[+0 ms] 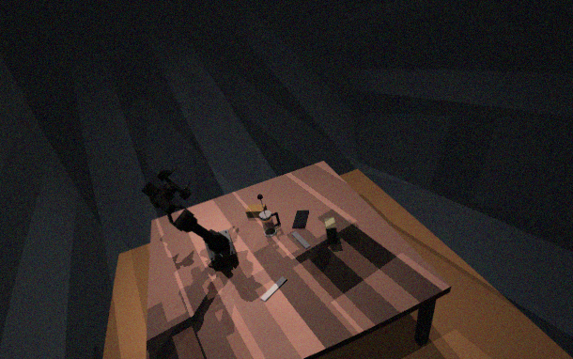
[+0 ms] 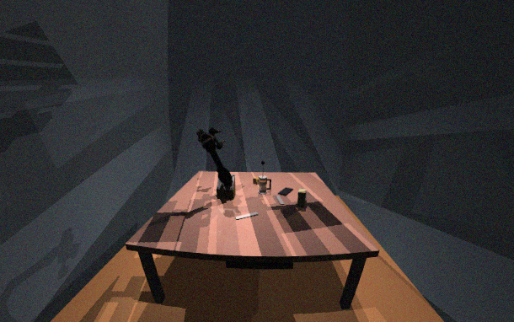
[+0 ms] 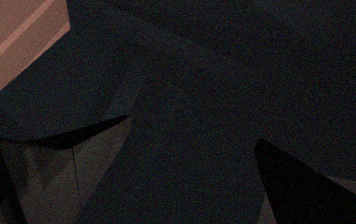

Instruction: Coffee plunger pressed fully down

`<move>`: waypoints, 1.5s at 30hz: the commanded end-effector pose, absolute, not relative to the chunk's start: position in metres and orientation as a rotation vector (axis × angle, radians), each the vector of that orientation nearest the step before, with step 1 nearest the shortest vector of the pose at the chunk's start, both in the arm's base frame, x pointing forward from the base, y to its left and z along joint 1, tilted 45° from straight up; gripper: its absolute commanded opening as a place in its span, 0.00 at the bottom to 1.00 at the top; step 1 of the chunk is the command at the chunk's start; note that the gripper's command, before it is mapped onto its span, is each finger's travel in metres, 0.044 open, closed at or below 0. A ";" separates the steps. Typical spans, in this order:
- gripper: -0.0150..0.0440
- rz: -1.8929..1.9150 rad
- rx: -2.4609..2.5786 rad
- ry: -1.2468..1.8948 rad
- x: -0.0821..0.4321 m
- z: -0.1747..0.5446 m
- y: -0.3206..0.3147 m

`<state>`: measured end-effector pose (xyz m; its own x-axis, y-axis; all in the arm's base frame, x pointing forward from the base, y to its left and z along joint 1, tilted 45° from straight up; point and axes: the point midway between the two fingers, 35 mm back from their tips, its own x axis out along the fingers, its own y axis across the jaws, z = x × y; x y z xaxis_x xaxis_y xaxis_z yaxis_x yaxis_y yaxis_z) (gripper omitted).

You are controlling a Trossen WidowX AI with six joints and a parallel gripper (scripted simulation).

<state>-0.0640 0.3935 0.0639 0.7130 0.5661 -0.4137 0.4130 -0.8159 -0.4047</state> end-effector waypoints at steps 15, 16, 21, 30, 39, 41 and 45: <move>1.00 0.536 -1.539 0.384 0.156 0.086 0.302; 1.00 0.501 -1.478 0.420 0.165 0.087 0.295; 1.00 0.307 -1.162 0.578 0.205 0.092 0.252; 1.00 0.082 -0.820 0.690 0.236 0.088 0.196; 1.00 0.091 -0.822 0.692 0.228 0.053 0.161; 1.00 0.091 -0.822 0.693 0.228 0.052 0.161; 1.00 0.091 -0.821 0.693 0.232 0.049 0.161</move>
